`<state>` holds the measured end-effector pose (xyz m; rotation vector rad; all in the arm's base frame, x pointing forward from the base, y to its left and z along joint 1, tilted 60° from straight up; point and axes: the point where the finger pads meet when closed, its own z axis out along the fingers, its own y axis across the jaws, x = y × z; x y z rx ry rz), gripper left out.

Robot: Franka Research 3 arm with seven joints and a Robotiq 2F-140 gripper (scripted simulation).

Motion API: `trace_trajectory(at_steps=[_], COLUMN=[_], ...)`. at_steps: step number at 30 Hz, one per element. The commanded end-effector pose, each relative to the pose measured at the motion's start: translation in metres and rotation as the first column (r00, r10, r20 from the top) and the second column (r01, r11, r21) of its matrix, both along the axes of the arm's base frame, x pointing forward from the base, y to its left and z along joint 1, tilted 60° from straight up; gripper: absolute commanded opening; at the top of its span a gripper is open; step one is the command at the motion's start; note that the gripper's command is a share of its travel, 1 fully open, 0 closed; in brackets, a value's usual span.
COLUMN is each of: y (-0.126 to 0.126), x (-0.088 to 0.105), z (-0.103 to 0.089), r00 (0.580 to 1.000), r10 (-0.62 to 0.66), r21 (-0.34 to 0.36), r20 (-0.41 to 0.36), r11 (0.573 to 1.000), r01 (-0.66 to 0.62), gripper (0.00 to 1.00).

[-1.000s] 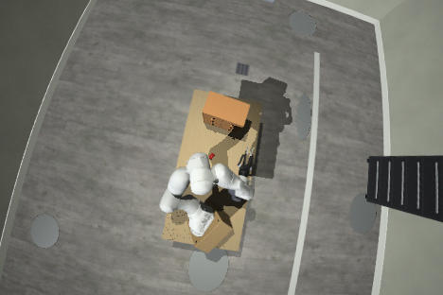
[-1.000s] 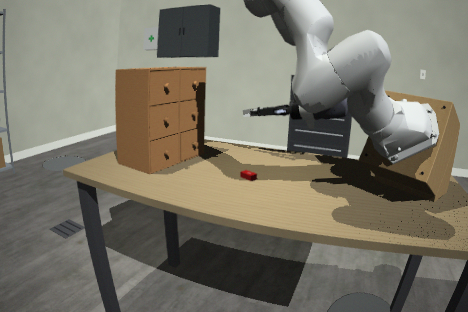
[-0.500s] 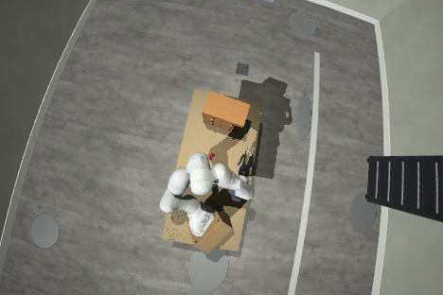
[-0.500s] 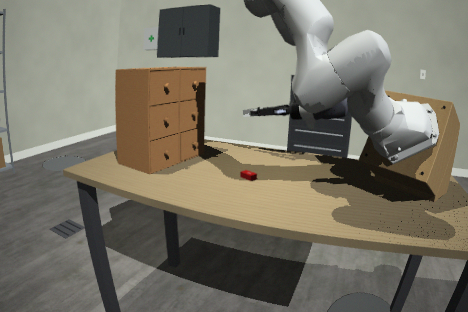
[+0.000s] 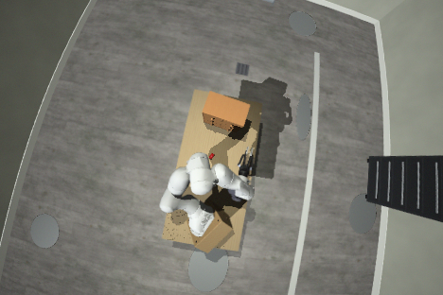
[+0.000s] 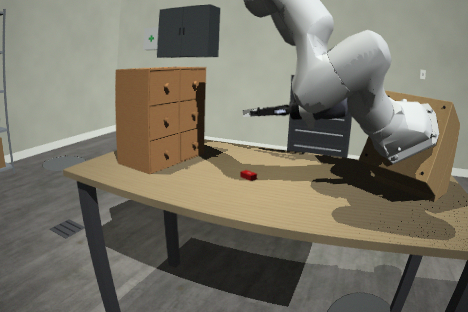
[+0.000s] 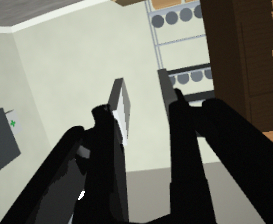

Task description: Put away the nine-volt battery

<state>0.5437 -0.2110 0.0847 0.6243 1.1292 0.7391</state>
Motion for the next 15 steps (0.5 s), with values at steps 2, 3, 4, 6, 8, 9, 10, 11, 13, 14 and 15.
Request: trace_trajectory(at_steps=[2,3,4,6,8,9,10,11,13,14,15], y=[0.0001,0.0002,0.0004,0.0009,0.0014,0.0014,0.0014,0.0016,0.0023,0.0026,0.003], x=[0.0005,0.0005,0.0006,0.0006,0.0007,0.0007,0.0007,0.0007,0.0007,0.0008,0.0008], z=[0.0017,0.0018,0.002,0.0024,0.0028,0.0028,0.0028,0.0031,0.0036,0.0039,0.0042], r00=[1.0,1.0,1.0,1.0,1.0,1.0,1.0,1.0,1.0,1.0,1.0], r10=[-0.006,-0.006,-0.006,-0.006,-0.006,-0.006,-0.006,-0.006,-0.006,-0.005,-0.005], r21=[-0.005,-0.005,-0.005,-0.005,-0.005,-0.005,-0.005,-0.005,-0.005,-0.005,-0.005], r20=[0.003,0.003,0.003,0.003,0.003,0.003,0.003,0.003,0.003,0.003,0.003], r11=[1.0,1.0,1.0,1.0,1.0,1.0,1.0,1.0,1.0,1.0,1.0], r01=[0.006,0.006,0.006,0.006,0.006,0.006,0.006,0.006,0.006,0.006,0.006], gripper=[0.2,0.2,0.2,0.2,0.2,0.2,0.2,0.2,0.2,0.2,0.2])
